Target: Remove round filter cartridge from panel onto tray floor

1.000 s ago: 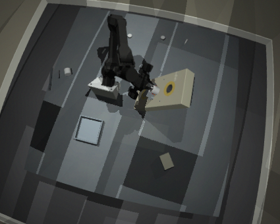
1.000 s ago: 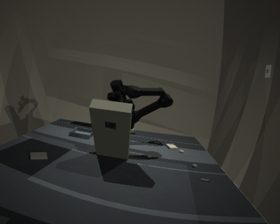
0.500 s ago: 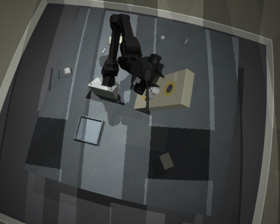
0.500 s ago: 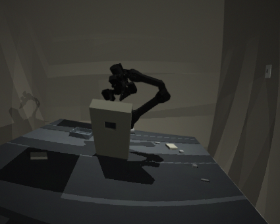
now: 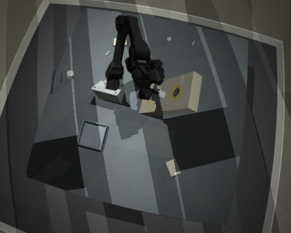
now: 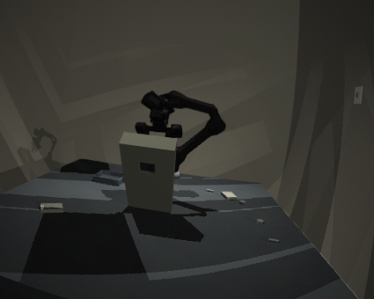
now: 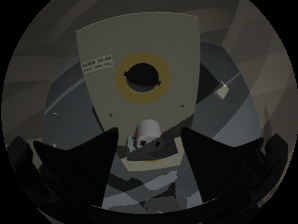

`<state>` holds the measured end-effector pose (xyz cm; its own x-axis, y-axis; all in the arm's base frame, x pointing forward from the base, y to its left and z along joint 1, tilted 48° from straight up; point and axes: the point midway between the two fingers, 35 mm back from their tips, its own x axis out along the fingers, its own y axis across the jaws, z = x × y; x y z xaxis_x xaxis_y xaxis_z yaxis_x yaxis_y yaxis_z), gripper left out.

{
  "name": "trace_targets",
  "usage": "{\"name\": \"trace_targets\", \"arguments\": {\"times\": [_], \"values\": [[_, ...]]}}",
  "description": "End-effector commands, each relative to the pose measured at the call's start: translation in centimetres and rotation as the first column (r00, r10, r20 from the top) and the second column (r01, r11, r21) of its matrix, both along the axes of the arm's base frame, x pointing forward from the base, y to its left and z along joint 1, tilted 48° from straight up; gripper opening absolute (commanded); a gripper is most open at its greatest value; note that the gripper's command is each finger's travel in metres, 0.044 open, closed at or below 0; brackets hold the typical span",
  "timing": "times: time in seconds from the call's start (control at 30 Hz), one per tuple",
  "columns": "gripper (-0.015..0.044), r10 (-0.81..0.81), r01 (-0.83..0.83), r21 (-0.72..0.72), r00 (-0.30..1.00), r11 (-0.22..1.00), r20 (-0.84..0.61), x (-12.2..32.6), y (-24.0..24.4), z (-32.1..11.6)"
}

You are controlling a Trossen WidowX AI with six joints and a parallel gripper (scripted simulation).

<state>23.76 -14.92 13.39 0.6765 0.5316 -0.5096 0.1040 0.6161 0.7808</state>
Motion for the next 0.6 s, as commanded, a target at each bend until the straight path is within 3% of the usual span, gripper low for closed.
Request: {"name": "trace_targets", "arguments": {"times": [0.0,0.57], "values": [[0.0305,0.196,-0.197,-0.059,0.980,0.979,-0.029,-1.7,3.3,-2.8],[0.0305,0.195,-0.196,-0.062,0.980,0.979,-0.032,-0.6,4.3,-4.0]]}}
